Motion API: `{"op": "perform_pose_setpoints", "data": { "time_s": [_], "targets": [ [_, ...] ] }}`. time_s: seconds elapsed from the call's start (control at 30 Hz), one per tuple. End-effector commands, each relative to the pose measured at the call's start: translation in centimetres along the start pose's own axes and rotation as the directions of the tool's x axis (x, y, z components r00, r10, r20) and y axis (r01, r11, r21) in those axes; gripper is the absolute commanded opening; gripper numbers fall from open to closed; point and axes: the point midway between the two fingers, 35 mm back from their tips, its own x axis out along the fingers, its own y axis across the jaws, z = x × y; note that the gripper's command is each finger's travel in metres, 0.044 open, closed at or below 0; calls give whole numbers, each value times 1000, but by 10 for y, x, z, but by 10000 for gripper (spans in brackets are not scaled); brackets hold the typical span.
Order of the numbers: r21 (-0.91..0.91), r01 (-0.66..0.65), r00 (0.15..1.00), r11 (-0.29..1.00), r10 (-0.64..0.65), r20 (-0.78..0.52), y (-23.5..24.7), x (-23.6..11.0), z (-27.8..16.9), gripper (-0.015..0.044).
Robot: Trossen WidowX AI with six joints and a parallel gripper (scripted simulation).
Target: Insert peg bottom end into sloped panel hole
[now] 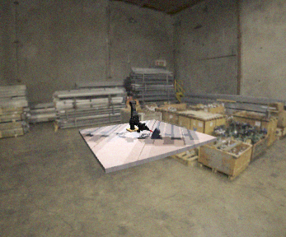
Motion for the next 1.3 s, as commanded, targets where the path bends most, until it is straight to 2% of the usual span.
{"op": "perform_pose_setpoints", "data": {
  "time_s": [0.0,1.27],
  "targets": [
    [2,3,1000,1000,-3,-1,-2,1,2,0],
    [2,3,1000,1000,-3,-1,-2,10,3,0]
  ]
}}
